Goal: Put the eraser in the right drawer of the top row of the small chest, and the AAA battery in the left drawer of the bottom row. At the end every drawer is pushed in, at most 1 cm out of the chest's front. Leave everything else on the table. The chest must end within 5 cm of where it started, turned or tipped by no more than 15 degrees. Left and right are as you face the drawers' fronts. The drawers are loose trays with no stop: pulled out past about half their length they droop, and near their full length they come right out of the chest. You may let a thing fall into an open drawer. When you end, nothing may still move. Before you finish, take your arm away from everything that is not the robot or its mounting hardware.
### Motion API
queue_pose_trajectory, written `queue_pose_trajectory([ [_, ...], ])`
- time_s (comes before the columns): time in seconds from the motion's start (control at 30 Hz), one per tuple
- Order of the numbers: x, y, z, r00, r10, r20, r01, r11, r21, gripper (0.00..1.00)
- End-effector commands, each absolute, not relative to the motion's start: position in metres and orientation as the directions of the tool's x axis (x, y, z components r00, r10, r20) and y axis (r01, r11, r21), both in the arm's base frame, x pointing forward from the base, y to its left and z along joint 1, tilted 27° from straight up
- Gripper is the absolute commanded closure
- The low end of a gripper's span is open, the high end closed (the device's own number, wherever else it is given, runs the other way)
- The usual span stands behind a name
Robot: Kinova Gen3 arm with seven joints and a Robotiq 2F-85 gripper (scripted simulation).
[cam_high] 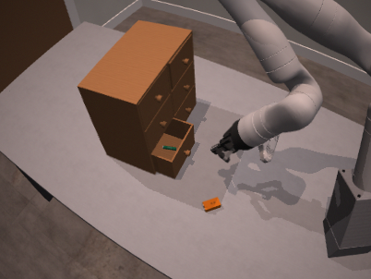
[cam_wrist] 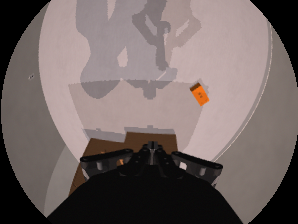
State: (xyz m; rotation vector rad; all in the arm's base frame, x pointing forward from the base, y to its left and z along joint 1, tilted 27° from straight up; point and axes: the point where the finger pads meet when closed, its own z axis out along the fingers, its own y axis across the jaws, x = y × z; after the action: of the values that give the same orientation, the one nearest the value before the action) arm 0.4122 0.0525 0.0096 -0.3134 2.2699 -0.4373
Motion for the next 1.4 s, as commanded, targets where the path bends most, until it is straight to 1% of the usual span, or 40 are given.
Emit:
queue_pose_trajectory([
  [0.0, 0.416, 0.049, 0.009, -0.654, -0.368, -0.661, -0.09, 0.905, -0.415, 1.0],
  [0.77, 0.457, 0.031, -0.043, -0.657, -0.365, -0.66, -0.093, 0.908, -0.41, 1.0],
  [1.37, 0.46, 0.028, -0.044, -0.656, -0.364, -0.662, -0.085, 0.906, -0.414, 1.0],
])
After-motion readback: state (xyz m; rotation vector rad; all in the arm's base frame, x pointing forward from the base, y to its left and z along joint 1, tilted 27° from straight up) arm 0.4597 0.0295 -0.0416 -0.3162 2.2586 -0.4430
